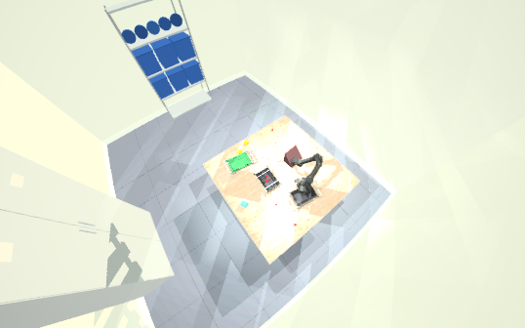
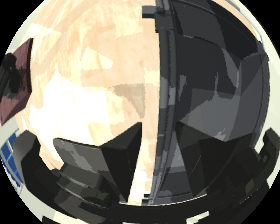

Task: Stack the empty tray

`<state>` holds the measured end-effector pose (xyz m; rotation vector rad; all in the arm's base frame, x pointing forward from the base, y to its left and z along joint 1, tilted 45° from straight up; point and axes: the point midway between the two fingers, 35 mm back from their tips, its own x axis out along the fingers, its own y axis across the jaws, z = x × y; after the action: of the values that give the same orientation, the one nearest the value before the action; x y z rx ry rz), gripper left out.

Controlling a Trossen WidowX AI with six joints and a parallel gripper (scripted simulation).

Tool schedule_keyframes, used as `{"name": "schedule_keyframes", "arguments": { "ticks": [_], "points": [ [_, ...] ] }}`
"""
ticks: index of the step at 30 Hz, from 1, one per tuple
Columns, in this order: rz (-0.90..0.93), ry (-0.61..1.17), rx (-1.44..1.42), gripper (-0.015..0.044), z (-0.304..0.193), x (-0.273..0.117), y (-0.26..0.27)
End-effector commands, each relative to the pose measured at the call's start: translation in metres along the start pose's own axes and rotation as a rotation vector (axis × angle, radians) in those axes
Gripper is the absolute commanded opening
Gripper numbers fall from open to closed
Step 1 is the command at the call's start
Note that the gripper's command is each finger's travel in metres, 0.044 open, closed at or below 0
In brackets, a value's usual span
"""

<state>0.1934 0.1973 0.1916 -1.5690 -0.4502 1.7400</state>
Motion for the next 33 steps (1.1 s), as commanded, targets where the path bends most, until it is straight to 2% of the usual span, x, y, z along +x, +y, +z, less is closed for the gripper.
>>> {"name": "schedule_keyframes", "arguments": {
  "ticks": [1, 20, 33],
  "points": [
    [0.005, 0.002, 0.005, 0.0141, 0.0, 0.0, 0.001],
    [0.006, 0.002, 0.005, 0.0015, -0.001, -0.002, 0.001],
    [0.015, 0.003, 0.004, 0.0, -0.003, -0.058, 0.001]
  ]
}}
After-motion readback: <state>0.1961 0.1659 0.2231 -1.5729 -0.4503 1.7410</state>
